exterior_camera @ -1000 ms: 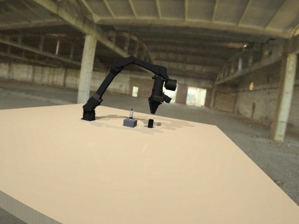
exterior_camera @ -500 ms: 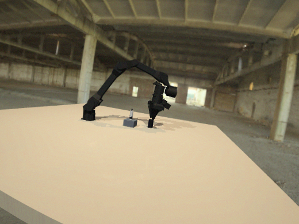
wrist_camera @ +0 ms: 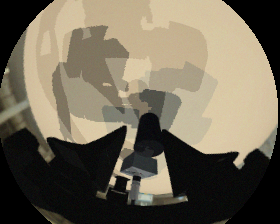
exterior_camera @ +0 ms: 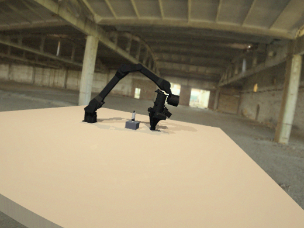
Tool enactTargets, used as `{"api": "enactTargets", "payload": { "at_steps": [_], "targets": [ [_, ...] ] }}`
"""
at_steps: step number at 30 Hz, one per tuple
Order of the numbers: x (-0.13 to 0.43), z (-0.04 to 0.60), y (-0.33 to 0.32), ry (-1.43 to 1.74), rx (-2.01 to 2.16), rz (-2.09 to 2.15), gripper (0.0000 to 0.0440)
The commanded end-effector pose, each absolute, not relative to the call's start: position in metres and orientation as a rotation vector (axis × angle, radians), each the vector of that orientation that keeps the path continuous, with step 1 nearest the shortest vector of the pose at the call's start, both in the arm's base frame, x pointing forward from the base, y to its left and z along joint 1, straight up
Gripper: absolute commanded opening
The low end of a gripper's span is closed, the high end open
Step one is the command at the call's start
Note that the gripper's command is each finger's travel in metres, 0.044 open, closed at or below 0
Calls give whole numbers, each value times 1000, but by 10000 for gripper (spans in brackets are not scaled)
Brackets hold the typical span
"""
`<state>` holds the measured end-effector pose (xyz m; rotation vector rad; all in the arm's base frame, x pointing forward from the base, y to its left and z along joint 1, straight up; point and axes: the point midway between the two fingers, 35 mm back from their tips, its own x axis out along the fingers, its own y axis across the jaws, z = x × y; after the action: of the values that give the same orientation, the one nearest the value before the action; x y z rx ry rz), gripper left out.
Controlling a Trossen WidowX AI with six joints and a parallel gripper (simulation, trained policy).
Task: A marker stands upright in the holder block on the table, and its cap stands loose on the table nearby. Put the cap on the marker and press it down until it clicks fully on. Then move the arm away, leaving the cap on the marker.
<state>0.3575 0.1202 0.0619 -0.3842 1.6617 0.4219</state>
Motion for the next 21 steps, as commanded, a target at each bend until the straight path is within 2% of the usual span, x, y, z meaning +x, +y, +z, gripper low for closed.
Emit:
{"api": "enactTargets", "payload": {
  "at_steps": [1, 5, 10, 21],
  "targets": [
    [357, 61, 119, 1649, -420, 431, 160],
    [355, 70, 119, 1632, -438, 439, 55],
    [356, 87, 117, 1599, -458, 443, 43],
    [351, 126, 110, 1552, -479, 461, 46]
  ]
}}
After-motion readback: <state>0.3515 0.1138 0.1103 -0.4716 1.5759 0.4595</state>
